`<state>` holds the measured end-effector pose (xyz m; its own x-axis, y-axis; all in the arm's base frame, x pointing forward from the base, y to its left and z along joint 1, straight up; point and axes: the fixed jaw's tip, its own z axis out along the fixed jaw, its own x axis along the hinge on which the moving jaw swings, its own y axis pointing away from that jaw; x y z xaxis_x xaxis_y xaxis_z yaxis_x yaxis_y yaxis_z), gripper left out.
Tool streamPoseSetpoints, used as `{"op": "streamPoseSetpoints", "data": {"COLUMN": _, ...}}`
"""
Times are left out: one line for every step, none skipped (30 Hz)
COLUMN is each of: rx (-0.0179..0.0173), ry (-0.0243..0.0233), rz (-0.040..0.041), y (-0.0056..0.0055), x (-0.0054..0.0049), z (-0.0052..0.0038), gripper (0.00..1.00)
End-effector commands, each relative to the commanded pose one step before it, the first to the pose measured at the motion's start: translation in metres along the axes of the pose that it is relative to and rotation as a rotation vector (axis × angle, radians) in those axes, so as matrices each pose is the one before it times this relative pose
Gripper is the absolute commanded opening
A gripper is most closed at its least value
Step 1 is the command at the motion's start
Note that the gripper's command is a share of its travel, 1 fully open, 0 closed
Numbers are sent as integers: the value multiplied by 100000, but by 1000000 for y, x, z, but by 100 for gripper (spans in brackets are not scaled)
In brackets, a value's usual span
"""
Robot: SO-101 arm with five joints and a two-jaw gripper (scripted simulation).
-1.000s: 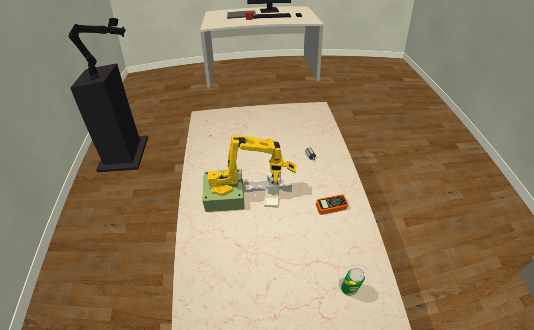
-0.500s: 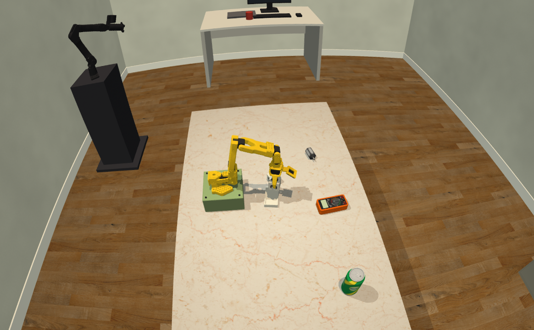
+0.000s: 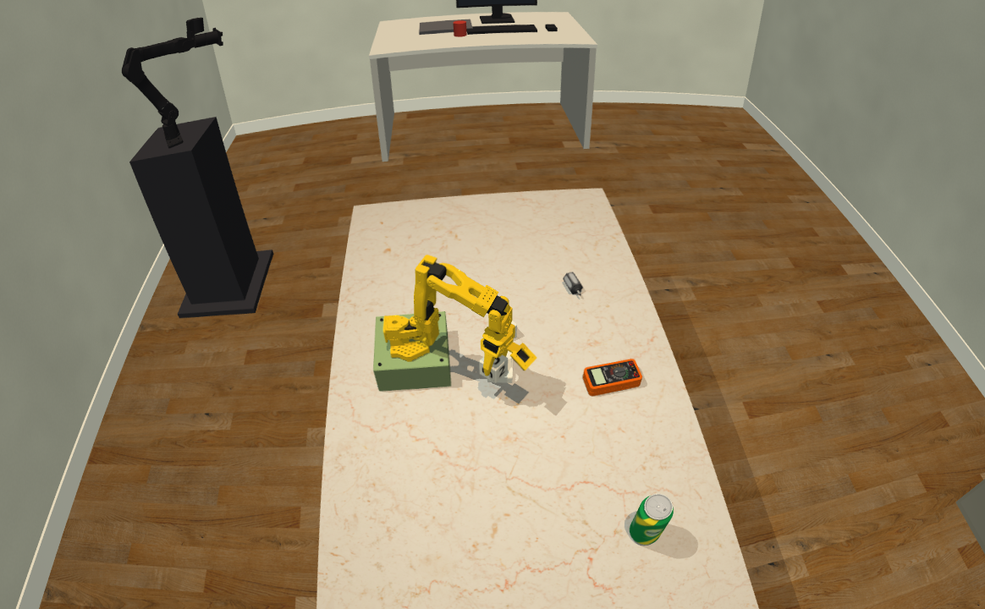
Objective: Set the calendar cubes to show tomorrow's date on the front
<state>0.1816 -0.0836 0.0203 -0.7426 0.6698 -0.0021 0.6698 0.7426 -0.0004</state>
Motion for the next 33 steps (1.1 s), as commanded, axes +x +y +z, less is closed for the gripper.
{"op": "streamPoseSetpoints", "data": {"rx": -494, "ry": -2265, "rz": 15840, "y": -30627, "x": -8960, "z": -3332, "gripper": 0}}
{"op": "streamPoseSetpoints", "data": {"rx": 84, "ry": -19, "rz": 3490, "y": -6857, "x": -1417, "z": 28, "gripper": 0}}
{"op": "streamPoseSetpoints", "data": {"rx": 82, "ry": -19, "rz": 3301, "y": -6462, "x": -1344, "z": 29, "gripper": 0}}
{"op": "streamPoseSetpoints", "data": {"rx": 0, "ry": 0, "rz": 0, "y": 0, "x": 0, "z": 0, "gripper": 0}}
{"op": "streamPoseSetpoints", "data": {"rx": 0, "ry": 0, "rz": 0, "y": 0, "x": 0, "z": 0, "gripper": 0}}
{"op": "streamPoseSetpoints", "data": {"rx": 76, "ry": -17, "rz": 3086, "y": -6031, "x": -1260, "z": 27, "gripper": 0}}
{"op": "streamPoseSetpoints", "data": {"rx": 68, "ry": -16, "rz": 2855, "y": -5564, "x": -1164, "z": 23, "gripper": 0}}
{"op": "streamPoseSetpoints", "data": {"rx": 63, "ry": -16, "rz": 2604, "y": -5061, "x": -1071, "z": 25, "gripper": 0}}
{"op": "streamPoseSetpoints", "data": {"rx": 58, "ry": -12, "rz": 2343, "y": -4543, "x": -966, "z": 26, "gripper": 0}}
{"op": "streamPoseSetpoints", "data": {"rx": 50, "ry": -11, "rz": 2070, "y": -4007, "x": -856, "z": 21, "gripper": 0}}
{"op": "streamPoseSetpoints", "data": {"rx": 42, "ry": -11, "rz": 1797, "y": -3469, "x": -741, "z": 21, "gripper": 0}}
{"op": "streamPoseSetpoints", "data": {"rx": 37, "ry": -7, "rz": 1520, "y": -2932, "x": -637, "z": 21, "gripper": 0}}
{"op": "streamPoseSetpoints", "data": {"rx": 31, "ry": -10, "rz": 1250, "y": -2404, "x": -520, "z": 15, "gripper": 0}}
{"op": "streamPoseSetpoints", "data": {"rx": 23, "ry": -3, "rz": 989, "y": -1899, "x": -418, "z": 9, "gripper": 0}}
{"op": "streamPoseSetpoints", "data": {"rx": 18, "ry": -5, "rz": 744, "y": -1435, "x": -320, "z": 8, "gripper": 0}}
{"op": "streamPoseSetpoints", "data": {"rx": 13, "ry": -5, "rz": 525, "y": -1009, "x": -219, "z": 8, "gripper": 0}}
{"op": "streamPoseSetpoints", "data": {"rx": 9, "ry": -1, "rz": 336, "y": -644, "x": -145, "z": 7, "gripper": 0}}
{"op": "streamPoseSetpoints", "data": {"rx": 5, "ry": 0, "rz": 179, "y": -346, "x": -77, "z": 1, "gripper": 0}}
{"op": "streamPoseSetpoints", "data": {"rx": 1, "ry": 0, "rz": 69, "y": -129, "x": -27, "z": 0, "gripper": 0}}
{"op": "streamPoseSetpoints", "data": {"rx": 3, "ry": 0, "rz": 13, "y": -23, "x": -6, "z": 0, "gripper": 0}}
{"op": "streamPoseSetpoints", "data": {"rx": 0, "ry": 0, "rz": 0, "y": 0, "x": 0, "z": 0, "gripper": 0}}
{"op": "streamPoseSetpoints", "data": {"rx": 0, "ry": 0, "rz": 0, "y": 0, "x": 0, "z": 0, "gripper": 0}}
{"op": "streamPoseSetpoints", "data": {"rx": -3, "ry": 1, "rz": -2, "y": -1, "x": -5, "z": 3, "gripper": 0}}
{"op": "streamPoseSetpoints", "data": {"rx": 0, "ry": 0, "rz": -6, "y": 0, "x": 6, "z": 0, "gripper": 0}}
{"op": "streamPoseSetpoints", "data": {"rx": 0, "ry": 0, "rz": -19, "y": 0, "x": 0, "z": 0, "gripper": 0}}
{"op": "streamPoseSetpoints", "data": {"rx": 0, "ry": 0, "rz": -31, "y": -6, "x": 0, "z": 0, "gripper": 0}}
{"op": "streamPoseSetpoints", "data": {"rx": 3, "ry": 0, "rz": -53, "y": 0, "x": 6, "z": 0, "gripper": 0}}
{"op": "streamPoseSetpoints", "data": {"rx": 0, "ry": 0, "rz": -79, "y": -12, "x": 6, "z": 0, "gripper": 0}}
{"op": "streamPoseSetpoints", "data": {"rx": -1, "ry": 0, "rz": -110, "y": -6, "x": 6, "z": 0, "gripper": 0}}
{"op": "streamPoseSetpoints", "data": {"rx": -1, "ry": -3, "rz": -145, "y": -18, "x": 12, "z": 0, "gripper": 0}}
{"op": "streamPoseSetpoints", "data": {"rx": 2, "ry": 0, "rz": -179, "y": -12, "x": 12, "z": 0, "gripper": 0}}
{"op": "streamPoseSetpoints", "data": {"rx": -1, "ry": 0, "rz": -223, "y": -24, "x": 18, "z": 0, "gripper": 0}}
{"op": "streamPoseSetpoints", "data": {"rx": 2, "ry": 0, "rz": -270, "y": -24, "x": 18, "z": 0, "gripper": 0}}
